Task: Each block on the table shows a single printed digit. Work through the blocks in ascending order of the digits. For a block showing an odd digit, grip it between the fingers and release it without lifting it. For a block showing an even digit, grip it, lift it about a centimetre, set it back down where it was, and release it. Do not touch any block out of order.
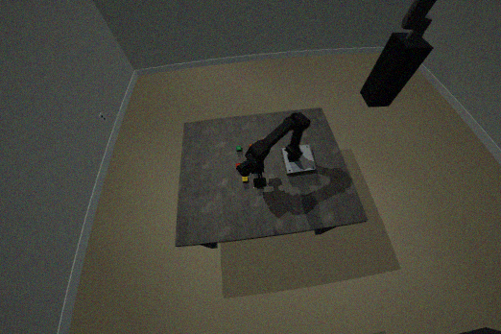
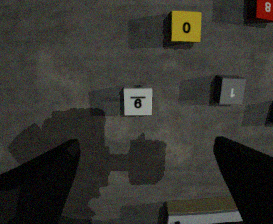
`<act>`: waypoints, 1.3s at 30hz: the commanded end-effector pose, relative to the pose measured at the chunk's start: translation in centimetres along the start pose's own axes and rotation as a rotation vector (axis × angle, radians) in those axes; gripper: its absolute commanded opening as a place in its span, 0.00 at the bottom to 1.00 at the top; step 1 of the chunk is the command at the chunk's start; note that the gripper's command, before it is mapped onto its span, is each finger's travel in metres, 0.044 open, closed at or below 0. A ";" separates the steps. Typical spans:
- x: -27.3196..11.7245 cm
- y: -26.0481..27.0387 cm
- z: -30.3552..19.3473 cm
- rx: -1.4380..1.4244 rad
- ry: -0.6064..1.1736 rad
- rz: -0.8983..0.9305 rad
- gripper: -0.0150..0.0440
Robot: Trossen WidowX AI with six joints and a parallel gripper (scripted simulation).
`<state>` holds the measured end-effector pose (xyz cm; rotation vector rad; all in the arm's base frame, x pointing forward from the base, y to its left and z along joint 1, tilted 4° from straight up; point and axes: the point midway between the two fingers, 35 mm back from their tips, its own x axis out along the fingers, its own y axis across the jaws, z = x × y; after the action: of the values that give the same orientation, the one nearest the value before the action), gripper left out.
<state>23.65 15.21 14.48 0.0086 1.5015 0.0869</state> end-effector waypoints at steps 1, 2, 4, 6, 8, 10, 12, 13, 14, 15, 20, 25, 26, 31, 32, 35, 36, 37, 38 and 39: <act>-0.1 0.1 0.1 0.004 -0.005 -0.003 0.93; -0.1 0.1 0.1 0.004 -0.005 -0.003 0.93; -0.1 0.1 0.1 0.004 -0.005 -0.003 0.93; -0.1 0.1 0.1 0.004 -0.005 -0.003 0.93; -0.1 0.1 0.1 0.004 -0.005 -0.003 0.93; -0.1 0.0 0.3 0.004 -0.006 -0.003 0.93; -0.2 -0.9 1.9 0.004 -0.007 -0.004 0.93; -0.2 -1.7 3.2 0.004 -0.008 -0.005 0.93; -0.3 -2.6 4.6 0.004 -0.009 -0.006 0.93; -0.3 -3.6 5.8 0.004 -0.011 -0.007 0.93; -0.3 -5.2 7.5 0.003 -0.012 -0.008 0.93; -0.3 -5.2 7.5 0.003 -0.012 -0.008 0.93; -0.3 -5.2 7.5 0.003 -0.012 -0.008 0.93; -0.3 -5.2 7.5 0.003 -0.012 -0.008 0.93; -0.3 -5.2 7.5 0.003 -0.012 -0.008 0.93; -0.3 -5.2 7.5 0.003 -0.012 -0.008 0.93; -0.3 -5.2 7.5 0.003 -0.012 -0.008 0.93; -0.3 -5.2 7.5 0.003 -0.012 -0.008 0.93; -0.3 -5.2 7.5 0.003 -0.012 -0.008 0.93; -0.3 -5.2 7.5 0.003 -0.012 -0.008 0.93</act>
<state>31.38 10.35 14.91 0.0057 1.4873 0.0705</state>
